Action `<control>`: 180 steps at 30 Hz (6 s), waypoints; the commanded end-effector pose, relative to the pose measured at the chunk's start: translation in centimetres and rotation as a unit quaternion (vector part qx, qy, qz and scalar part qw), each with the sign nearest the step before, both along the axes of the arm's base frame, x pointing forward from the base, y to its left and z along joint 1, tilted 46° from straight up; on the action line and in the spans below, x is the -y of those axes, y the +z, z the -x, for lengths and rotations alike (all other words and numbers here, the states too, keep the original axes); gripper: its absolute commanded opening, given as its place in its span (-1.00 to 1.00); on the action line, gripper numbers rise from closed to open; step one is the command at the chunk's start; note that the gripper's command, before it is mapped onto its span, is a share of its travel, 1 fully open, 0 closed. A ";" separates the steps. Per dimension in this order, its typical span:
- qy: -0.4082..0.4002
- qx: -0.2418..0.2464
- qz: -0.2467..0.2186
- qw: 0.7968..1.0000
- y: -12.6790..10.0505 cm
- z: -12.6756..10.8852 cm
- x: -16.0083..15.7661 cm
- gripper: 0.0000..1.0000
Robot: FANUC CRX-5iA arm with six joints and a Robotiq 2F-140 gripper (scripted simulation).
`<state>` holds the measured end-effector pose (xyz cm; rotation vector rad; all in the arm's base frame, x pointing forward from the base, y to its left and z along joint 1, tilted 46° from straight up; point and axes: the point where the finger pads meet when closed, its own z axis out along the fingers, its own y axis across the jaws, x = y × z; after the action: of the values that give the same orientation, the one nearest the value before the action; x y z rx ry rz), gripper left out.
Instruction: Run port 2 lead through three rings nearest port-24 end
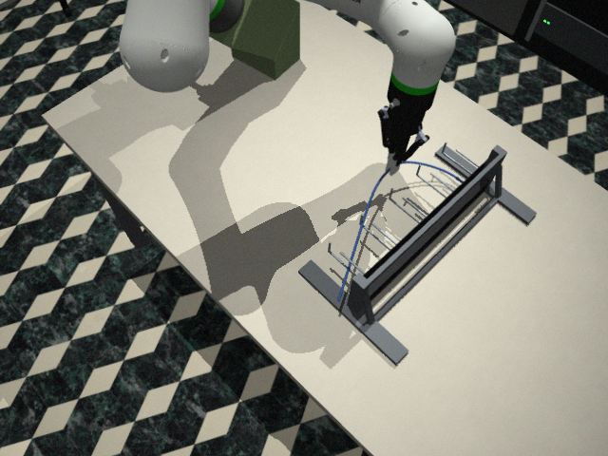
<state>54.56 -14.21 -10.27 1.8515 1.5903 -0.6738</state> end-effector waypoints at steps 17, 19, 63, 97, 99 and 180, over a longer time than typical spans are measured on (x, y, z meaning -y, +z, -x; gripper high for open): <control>0.000 0.000 0.000 1.000 2.6 0.1 -2.7 -1.00; 0.000 0.000 0.000 1.000 2.8 0.1 -2.9 -1.00; 0.001 -0.002 0.000 1.000 4.5 -6.0 -2.2 -1.00; 0.009 -0.010 0.000 1.000 5.0 -5.2 -1.7 -1.00; 0.009 -0.010 0.000 1.000 5.0 -5.2 -1.7 -1.00; 0.009 -0.010 0.000 1.000 3.0 -5.2 0.4 -1.00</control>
<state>59.68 -14.49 -7.07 1.8340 1.6163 -0.6885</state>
